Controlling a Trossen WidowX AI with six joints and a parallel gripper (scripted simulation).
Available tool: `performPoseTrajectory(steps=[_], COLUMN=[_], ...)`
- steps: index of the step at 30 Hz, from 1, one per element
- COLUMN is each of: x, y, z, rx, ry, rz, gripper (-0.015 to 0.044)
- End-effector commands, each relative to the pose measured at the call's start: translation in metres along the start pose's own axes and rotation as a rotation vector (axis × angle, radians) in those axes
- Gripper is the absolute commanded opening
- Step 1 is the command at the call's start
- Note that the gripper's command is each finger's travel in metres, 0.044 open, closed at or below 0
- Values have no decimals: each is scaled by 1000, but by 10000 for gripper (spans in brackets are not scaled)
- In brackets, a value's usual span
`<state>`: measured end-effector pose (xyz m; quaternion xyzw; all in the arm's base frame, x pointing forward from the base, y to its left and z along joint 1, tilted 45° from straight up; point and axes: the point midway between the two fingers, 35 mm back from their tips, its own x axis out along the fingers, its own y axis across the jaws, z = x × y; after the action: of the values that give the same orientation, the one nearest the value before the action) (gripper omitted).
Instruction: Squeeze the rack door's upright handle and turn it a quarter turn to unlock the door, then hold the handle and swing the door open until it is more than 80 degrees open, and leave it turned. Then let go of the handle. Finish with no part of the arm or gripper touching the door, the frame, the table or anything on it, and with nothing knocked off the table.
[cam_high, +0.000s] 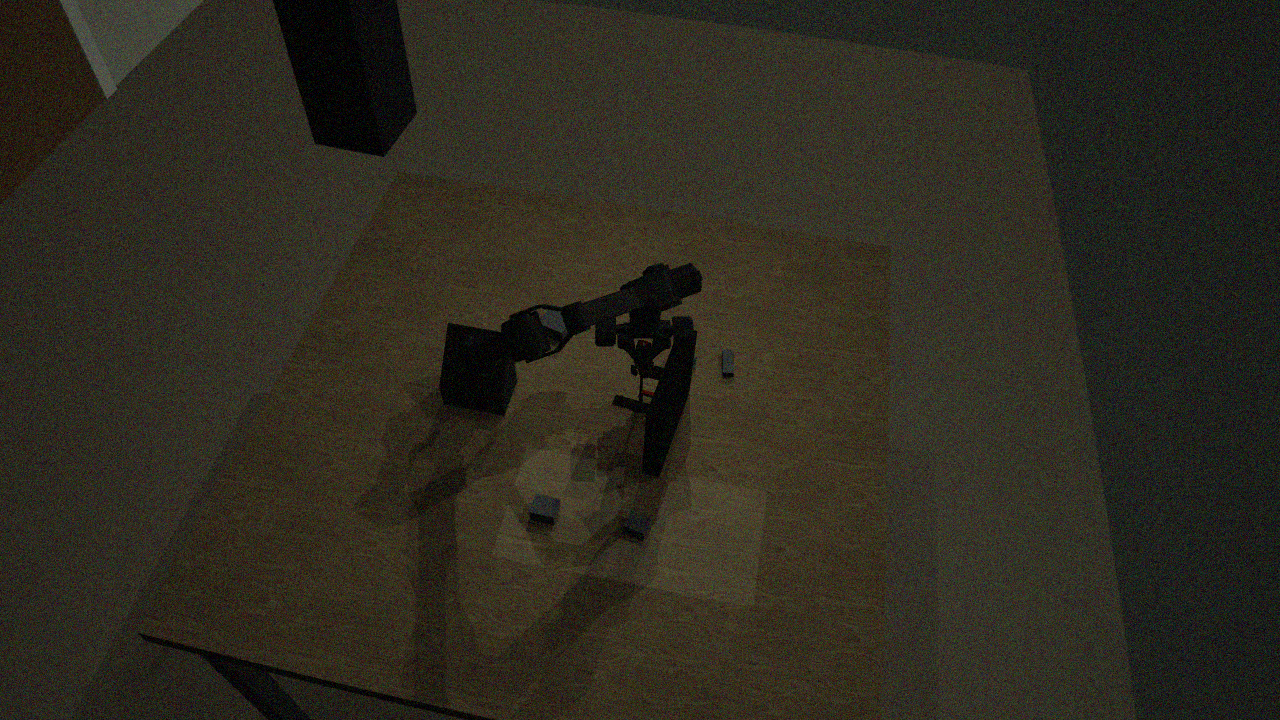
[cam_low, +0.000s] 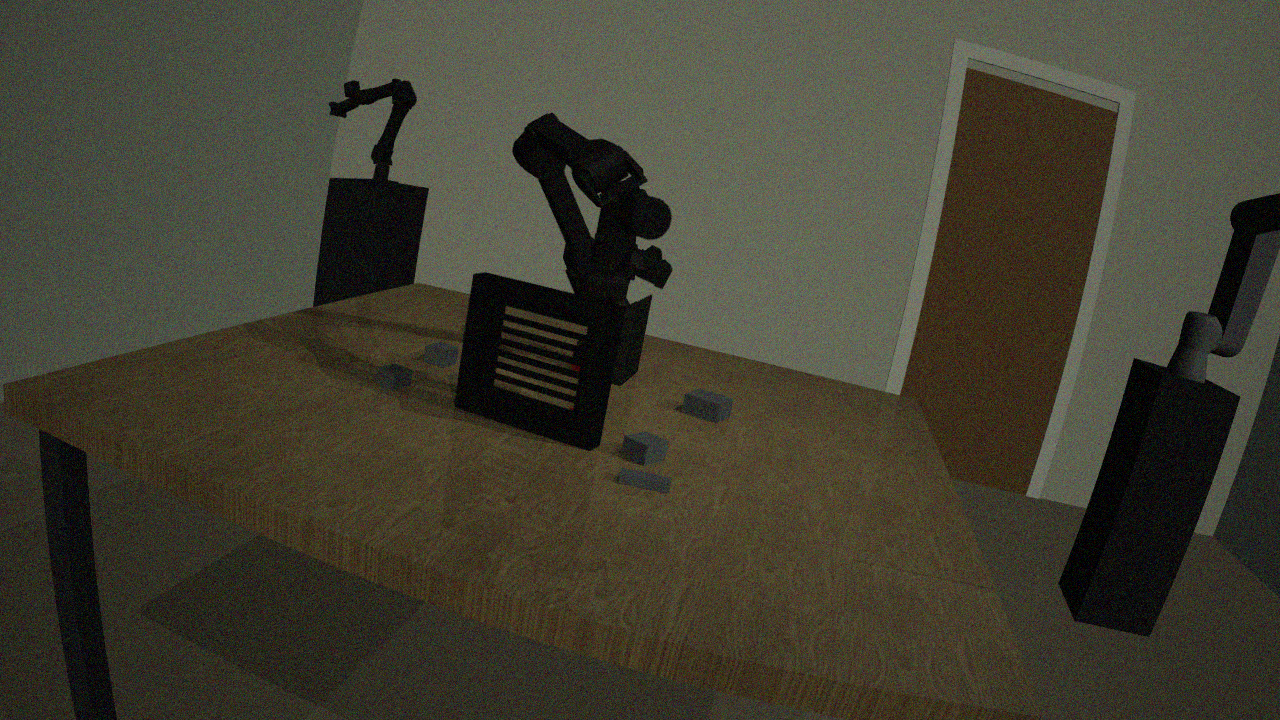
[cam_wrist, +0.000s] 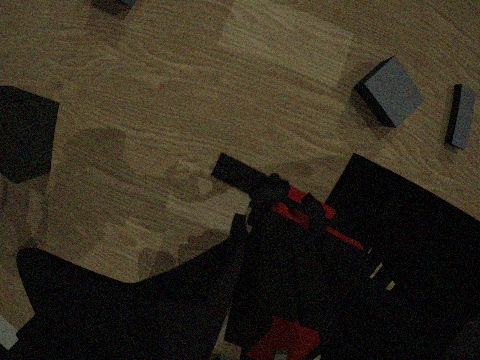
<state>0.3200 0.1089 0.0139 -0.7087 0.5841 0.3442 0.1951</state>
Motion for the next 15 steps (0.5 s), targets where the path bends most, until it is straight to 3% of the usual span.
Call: performPoseTrajectory(steps=[1, 6, 15], x=[1, 1, 1], y=[0, 0, 0], z=[-1, -1, -1], rx=[-19, -19, 352], ry=[5, 5, 5], rz=[0, 0, -1], gripper=[185, 299, 299])
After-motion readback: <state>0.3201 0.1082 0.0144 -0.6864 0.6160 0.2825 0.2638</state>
